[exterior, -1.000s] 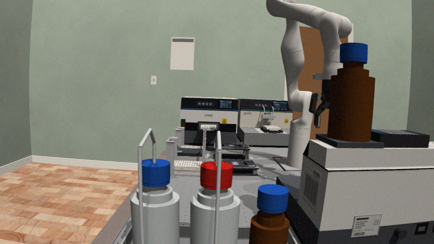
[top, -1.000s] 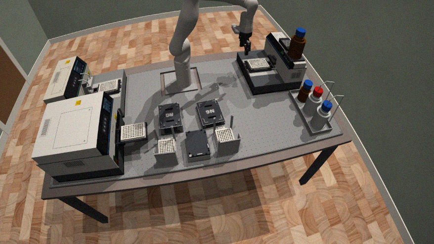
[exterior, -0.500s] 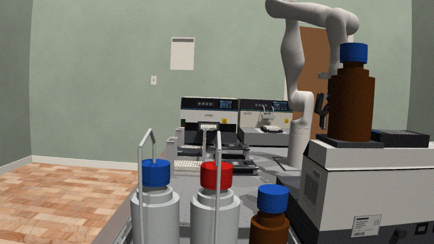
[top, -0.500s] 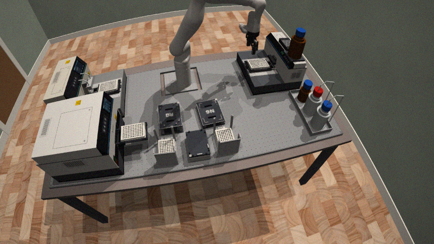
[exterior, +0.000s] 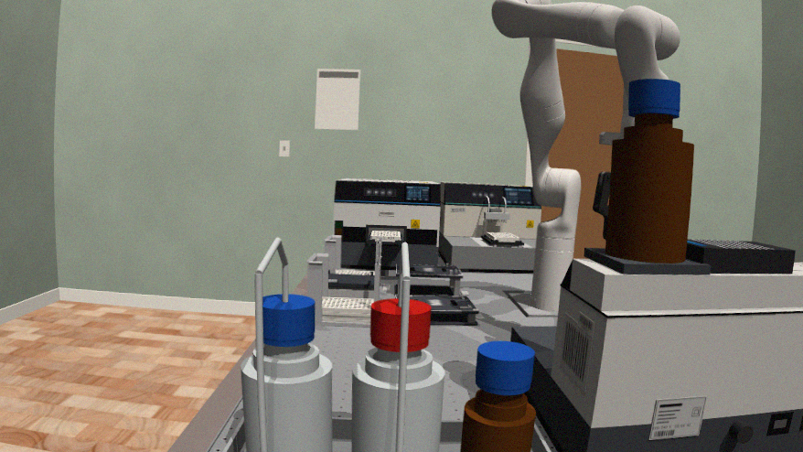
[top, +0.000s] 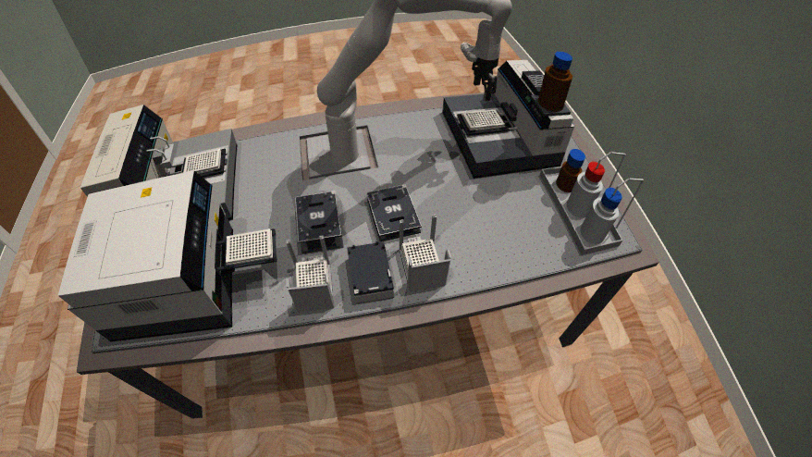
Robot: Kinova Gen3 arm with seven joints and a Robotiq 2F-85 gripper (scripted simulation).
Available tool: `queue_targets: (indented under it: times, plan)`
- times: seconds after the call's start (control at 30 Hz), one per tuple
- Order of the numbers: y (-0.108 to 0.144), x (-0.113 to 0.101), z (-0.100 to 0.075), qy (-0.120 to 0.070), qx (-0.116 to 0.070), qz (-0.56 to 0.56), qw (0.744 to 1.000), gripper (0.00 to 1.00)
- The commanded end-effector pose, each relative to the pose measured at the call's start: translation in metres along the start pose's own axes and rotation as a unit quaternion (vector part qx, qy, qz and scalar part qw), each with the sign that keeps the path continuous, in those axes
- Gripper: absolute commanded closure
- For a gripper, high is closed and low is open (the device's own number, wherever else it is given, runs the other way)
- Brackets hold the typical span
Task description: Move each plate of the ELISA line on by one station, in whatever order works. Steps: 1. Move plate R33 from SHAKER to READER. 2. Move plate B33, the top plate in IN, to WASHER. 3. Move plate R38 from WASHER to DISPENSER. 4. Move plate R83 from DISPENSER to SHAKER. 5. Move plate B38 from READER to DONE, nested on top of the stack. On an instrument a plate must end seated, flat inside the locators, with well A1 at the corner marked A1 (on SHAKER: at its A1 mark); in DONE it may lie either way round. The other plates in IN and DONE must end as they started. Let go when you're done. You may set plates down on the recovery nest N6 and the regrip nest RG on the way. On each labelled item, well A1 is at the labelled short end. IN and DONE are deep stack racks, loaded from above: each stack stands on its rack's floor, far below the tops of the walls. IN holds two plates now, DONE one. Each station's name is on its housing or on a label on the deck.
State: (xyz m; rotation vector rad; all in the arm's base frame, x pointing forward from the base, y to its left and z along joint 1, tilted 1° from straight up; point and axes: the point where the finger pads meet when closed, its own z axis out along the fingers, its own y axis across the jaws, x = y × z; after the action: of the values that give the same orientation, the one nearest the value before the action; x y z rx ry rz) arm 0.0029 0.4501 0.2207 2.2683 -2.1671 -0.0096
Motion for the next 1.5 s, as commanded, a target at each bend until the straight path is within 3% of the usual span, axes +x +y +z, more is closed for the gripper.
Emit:
queue_targets:
  times: [0.0, 0.8, 1.47]
  plan:
    - [0.002, -0.014, 0.002, 0.002, 0.001, -0.005, 1.0, 0.0]
    - [0.003, -0.081, 0.002, 0.002, 0.001, -0.008, 1.0, 0.0]
    - [0.006, -0.082, 0.001, 0.0, -0.003, -0.004, 1.0, 0.0]
